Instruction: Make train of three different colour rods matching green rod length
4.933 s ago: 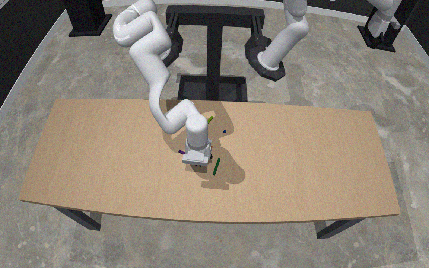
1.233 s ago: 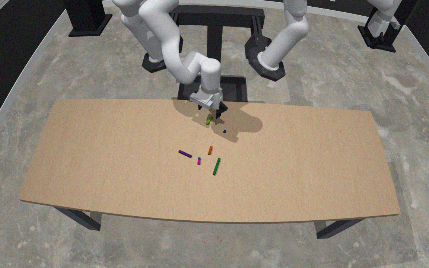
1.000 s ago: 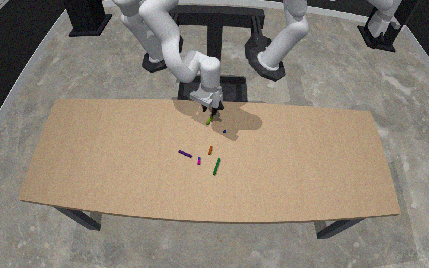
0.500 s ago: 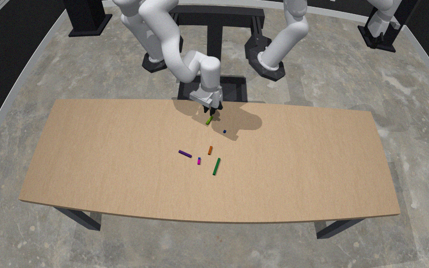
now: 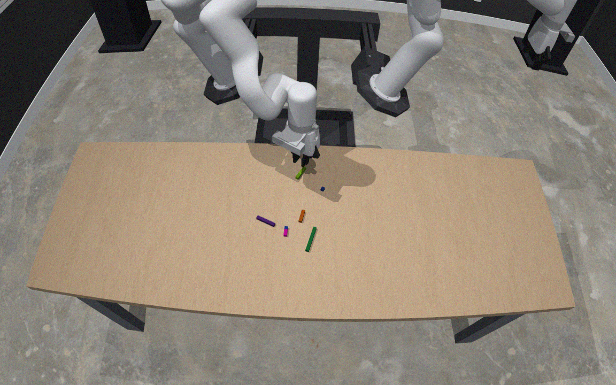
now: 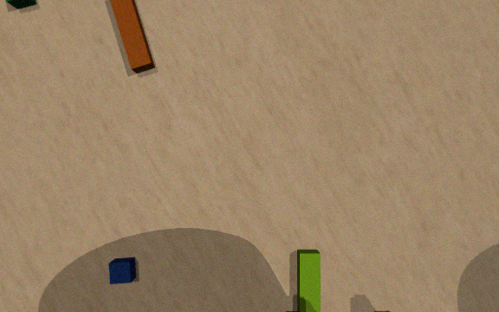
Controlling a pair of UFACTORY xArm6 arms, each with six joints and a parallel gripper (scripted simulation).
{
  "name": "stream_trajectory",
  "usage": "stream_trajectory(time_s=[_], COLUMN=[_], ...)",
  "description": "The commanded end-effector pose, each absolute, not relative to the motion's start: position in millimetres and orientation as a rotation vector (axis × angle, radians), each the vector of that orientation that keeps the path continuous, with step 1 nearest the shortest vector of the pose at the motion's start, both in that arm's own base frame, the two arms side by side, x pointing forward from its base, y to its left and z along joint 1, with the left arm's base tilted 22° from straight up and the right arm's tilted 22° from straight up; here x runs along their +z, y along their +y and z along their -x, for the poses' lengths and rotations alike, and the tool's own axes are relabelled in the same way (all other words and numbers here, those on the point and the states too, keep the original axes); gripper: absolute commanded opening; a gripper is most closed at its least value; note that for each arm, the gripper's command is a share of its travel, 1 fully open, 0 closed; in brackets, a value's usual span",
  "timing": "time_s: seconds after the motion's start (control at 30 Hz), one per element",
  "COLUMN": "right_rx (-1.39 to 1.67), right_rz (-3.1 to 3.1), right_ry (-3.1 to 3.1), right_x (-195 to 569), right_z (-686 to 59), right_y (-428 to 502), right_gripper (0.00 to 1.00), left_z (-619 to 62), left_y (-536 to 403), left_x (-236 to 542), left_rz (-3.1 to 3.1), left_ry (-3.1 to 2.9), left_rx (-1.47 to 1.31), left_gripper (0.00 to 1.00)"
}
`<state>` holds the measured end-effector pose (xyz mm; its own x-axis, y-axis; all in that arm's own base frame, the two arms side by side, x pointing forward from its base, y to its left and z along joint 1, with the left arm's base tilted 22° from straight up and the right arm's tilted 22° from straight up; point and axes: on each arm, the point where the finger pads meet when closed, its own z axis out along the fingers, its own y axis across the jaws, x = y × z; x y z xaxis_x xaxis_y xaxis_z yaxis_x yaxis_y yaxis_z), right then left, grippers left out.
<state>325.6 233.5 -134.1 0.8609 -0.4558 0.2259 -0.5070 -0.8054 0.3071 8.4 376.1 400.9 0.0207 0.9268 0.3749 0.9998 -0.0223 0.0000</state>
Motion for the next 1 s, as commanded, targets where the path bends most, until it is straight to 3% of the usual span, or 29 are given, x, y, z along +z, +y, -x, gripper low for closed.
stream_trajectory(time_s=[0.0, 0.97], right_rx=[0.204, 0.204], right_rz=[-2.68, -2.68], right_ry=[-0.719, -0.718], right_x=[-135, -171], right_z=[-327, -328], right_y=[235, 221], right_gripper=[0.26, 0.26], left_z=[-8, -8], left_y=[376, 376], left_x=[403, 403], left_rz=[2.032, 2.032], left_ry=[-1.987, -1.987], left_rx=[-0.401, -0.401], left_gripper=[1.0, 1.0])
